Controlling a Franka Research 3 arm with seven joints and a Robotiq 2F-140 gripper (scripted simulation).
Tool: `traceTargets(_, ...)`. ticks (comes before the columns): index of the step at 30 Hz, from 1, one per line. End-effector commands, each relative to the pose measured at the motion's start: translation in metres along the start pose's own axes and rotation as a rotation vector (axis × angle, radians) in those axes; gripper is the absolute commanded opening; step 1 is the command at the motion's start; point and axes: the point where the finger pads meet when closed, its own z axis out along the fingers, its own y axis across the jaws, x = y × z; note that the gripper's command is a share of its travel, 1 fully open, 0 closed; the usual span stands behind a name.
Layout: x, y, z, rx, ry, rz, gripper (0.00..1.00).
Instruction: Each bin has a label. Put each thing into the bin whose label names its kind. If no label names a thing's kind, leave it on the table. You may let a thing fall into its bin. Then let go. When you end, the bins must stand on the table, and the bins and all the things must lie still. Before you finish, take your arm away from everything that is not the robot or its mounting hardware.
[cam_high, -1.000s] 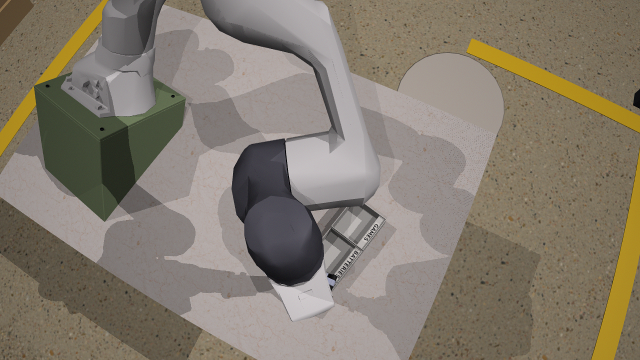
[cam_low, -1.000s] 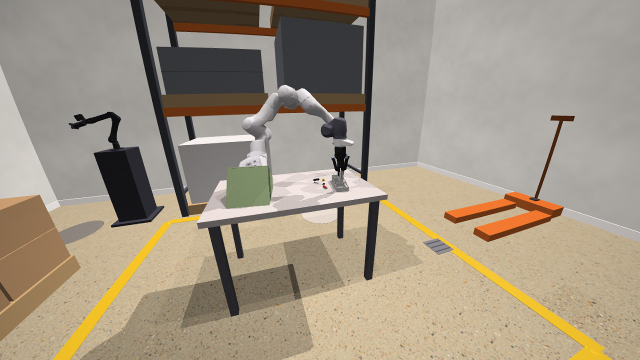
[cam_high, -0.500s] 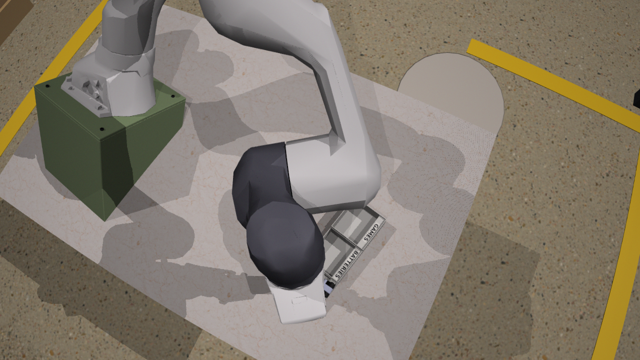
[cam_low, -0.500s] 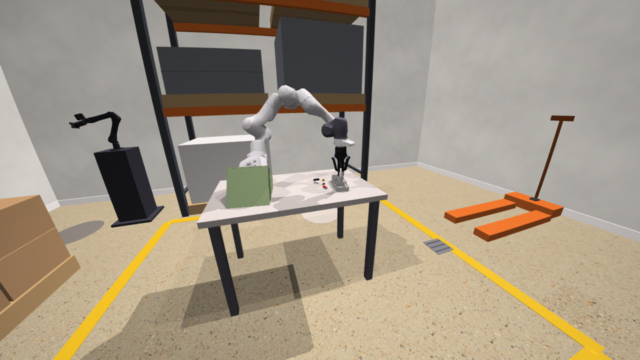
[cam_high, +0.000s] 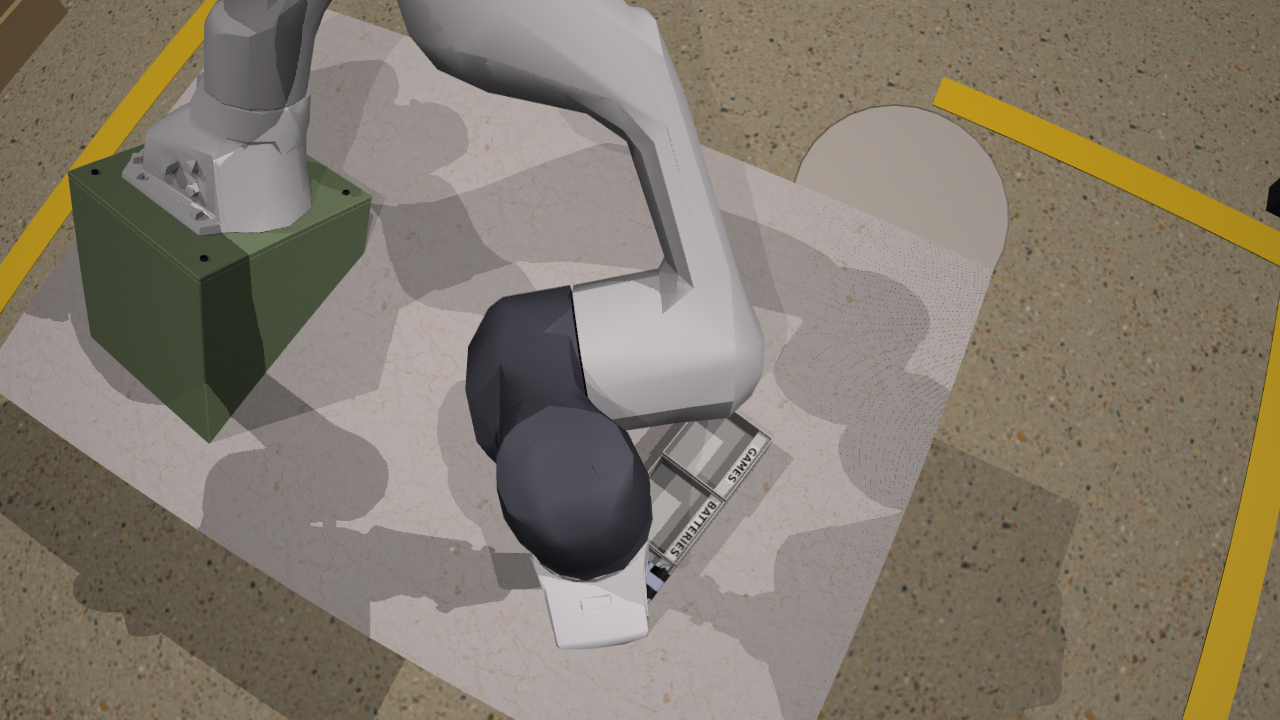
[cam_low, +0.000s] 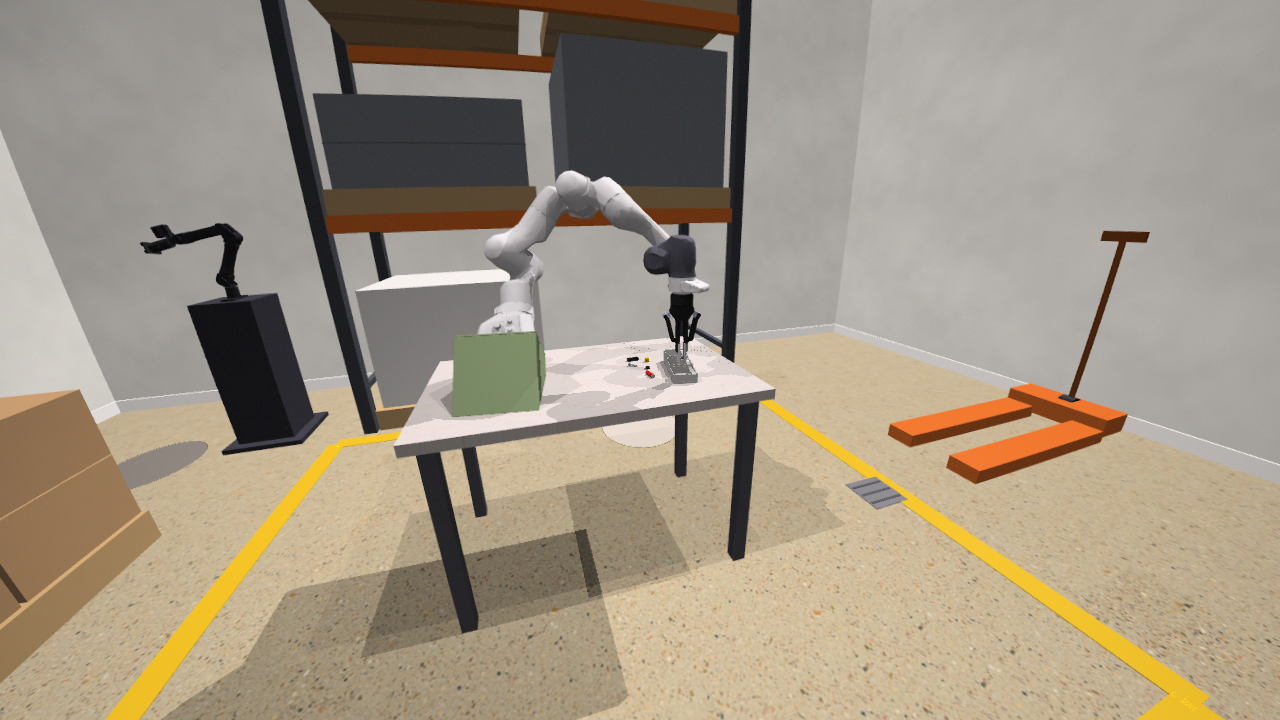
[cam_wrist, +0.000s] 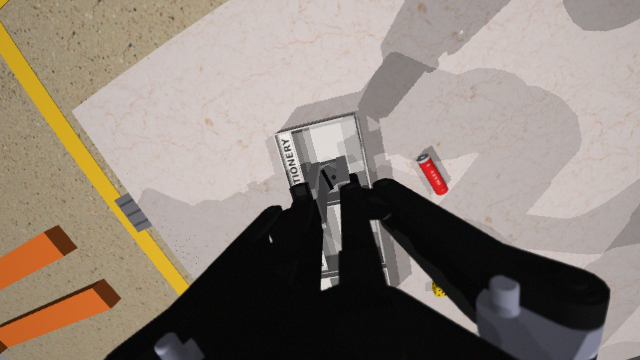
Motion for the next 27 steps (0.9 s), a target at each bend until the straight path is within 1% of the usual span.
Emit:
traceTargets(1,0.002,0.002,0.0,-0.005,-0.001,0.024,0.06)
traceTargets(4,0.002,0.002,0.0,-0.005,-0.001,0.024,0.06)
traceTargets(7,0.002,0.002,0.006,-0.005,-0.001,0.024,0.06)
traceTargets(9,0.002,0.002,0.006,-0.005,-0.001,0.024,0.06)
traceTargets(24,0.002,0.002,0.036,-0.005,-0.001,0.024,0.06)
traceTargets(27,0.002,0.002,0.038,-0.005,-0.001,0.024,0.06)
